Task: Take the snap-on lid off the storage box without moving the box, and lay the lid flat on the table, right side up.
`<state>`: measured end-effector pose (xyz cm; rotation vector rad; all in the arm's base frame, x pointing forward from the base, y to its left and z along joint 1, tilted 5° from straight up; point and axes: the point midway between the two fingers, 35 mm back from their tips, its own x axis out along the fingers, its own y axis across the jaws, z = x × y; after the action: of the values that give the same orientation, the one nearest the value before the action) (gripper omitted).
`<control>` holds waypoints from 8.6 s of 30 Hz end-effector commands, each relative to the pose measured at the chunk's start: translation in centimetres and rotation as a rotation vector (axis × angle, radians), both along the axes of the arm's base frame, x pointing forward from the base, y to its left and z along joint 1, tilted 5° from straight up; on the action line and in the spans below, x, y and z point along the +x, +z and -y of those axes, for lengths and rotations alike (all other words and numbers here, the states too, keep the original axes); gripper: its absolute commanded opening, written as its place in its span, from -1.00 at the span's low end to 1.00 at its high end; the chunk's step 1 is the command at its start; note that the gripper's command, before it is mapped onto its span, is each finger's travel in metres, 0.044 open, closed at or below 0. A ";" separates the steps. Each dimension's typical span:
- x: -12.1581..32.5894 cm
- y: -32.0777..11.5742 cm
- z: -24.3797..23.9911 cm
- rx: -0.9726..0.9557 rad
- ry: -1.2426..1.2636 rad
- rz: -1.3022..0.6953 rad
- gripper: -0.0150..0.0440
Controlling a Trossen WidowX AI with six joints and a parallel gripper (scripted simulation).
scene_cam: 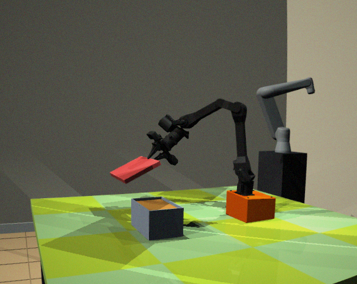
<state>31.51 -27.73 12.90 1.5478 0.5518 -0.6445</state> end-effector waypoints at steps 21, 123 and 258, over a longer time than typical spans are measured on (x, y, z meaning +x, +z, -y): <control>-0.3 0.4 4.7 -0.012 0.010 0.014 -0.49; -0.9 -8.1 4.1 -0.012 0.010 0.013 -0.49; -1.2 -16.9 4.4 -0.012 0.010 0.013 0.13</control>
<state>30.21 -31.95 -4.24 1.5410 0.5442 -0.6263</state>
